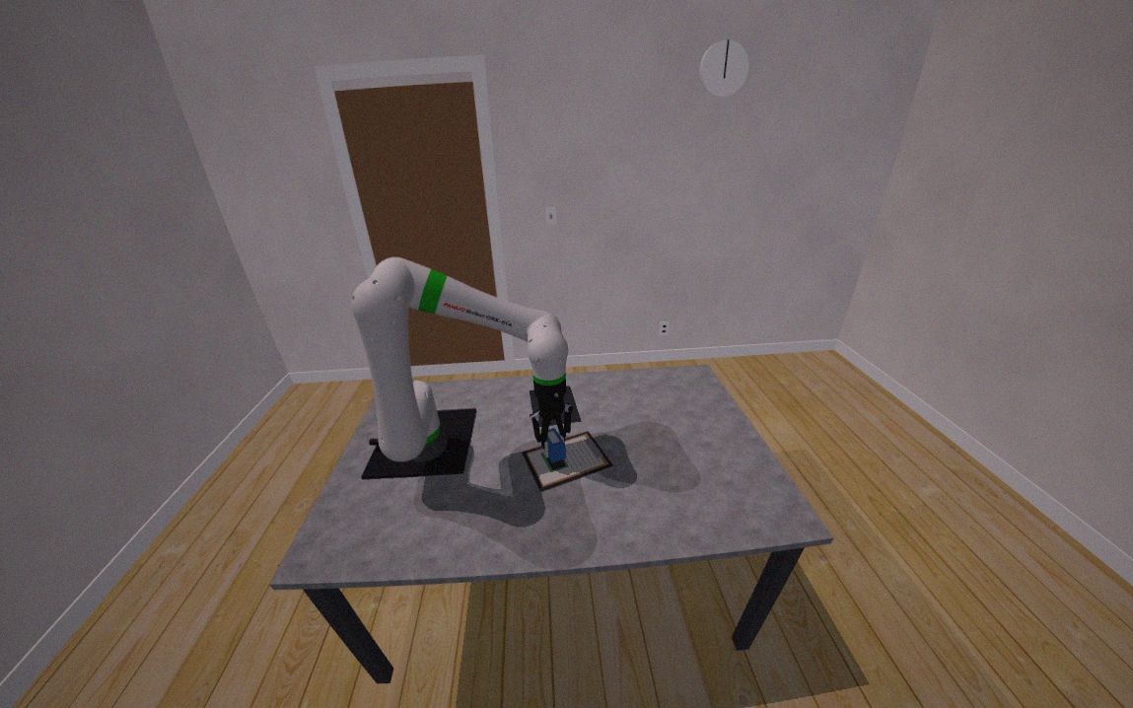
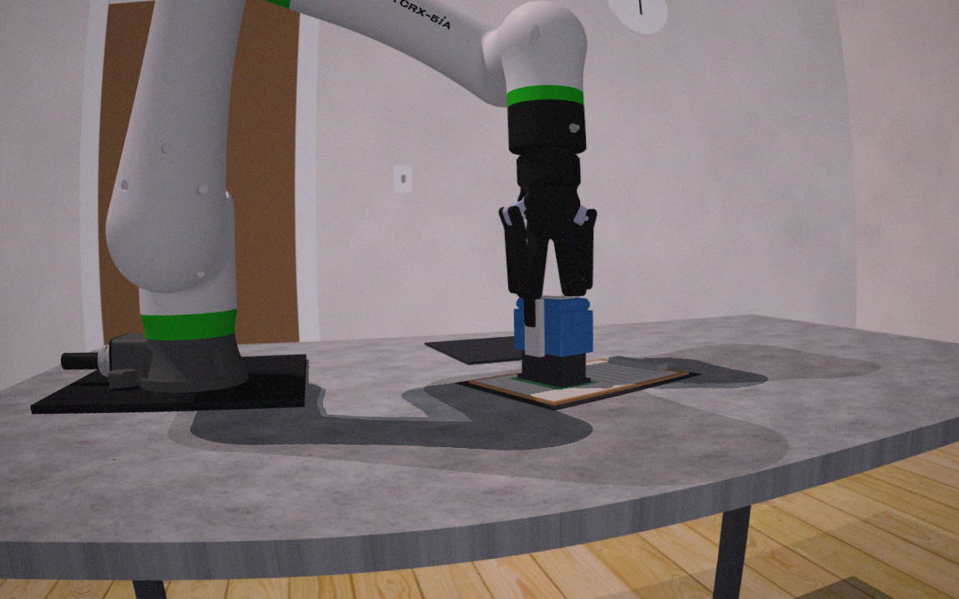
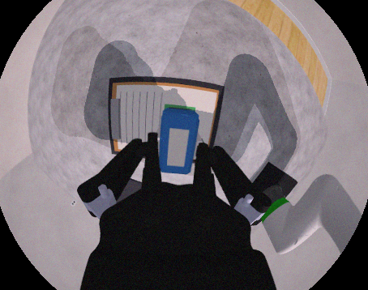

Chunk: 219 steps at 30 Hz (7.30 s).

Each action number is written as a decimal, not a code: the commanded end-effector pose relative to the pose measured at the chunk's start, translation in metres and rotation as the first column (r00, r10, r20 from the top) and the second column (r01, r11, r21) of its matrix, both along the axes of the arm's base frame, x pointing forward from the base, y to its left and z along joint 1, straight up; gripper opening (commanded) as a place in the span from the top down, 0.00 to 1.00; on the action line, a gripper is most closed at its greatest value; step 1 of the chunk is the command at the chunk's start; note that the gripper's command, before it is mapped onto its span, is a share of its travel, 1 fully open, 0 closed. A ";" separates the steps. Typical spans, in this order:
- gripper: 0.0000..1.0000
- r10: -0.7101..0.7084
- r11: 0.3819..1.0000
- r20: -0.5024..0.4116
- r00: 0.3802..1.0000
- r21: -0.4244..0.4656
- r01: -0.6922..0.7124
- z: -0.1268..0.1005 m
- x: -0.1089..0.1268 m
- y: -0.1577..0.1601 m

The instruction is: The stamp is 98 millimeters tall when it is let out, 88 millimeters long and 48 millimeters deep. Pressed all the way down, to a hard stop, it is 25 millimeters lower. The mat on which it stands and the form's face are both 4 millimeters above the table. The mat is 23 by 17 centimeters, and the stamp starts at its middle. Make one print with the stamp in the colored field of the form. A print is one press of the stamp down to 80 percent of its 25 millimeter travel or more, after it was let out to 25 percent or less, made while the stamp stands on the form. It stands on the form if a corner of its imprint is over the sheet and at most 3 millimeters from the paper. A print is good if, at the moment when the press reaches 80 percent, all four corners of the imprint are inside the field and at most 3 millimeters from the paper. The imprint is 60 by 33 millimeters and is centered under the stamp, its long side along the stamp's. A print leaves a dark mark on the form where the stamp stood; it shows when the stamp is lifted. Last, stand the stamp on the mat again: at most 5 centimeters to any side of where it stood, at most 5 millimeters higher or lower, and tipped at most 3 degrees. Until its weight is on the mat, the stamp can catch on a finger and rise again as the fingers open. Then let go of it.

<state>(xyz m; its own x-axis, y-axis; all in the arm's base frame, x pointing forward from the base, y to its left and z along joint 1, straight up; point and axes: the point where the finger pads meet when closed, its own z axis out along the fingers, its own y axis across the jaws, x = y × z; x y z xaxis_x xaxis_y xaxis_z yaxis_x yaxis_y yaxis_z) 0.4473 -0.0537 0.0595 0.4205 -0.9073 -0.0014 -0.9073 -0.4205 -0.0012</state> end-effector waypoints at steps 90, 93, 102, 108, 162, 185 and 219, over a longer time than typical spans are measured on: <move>0.82 -0.128 0.992 0.000 0.992 0.000 0.128 0.041 0.004 0.152; 0.82 -0.149 0.989 0.000 0.989 0.000 0.149 0.040 -0.004 0.194; 0.82 -0.151 0.988 0.000 0.988 0.000 0.151 0.040 -0.018 0.294; 0.82 -0.151 0.988 0.000 0.988 0.000 0.151 0.040 -0.017 0.311; 0.82 -0.151 0.988 0.000 0.988 0.000 0.151 0.004 -0.017 0.294; 0.48 -0.151 0.988 0.000 0.988 0.000 0.151 0.001 -0.017 0.294; 0.48 -0.151 0.988 0.000 0.988 0.000 0.151 0.012 -0.017 0.294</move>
<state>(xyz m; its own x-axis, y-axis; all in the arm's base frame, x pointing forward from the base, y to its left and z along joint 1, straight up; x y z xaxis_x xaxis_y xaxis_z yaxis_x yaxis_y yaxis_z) 0.4297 0.2407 0.0629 0.2783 -0.9605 -0.0014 -0.9605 -0.2783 -0.0009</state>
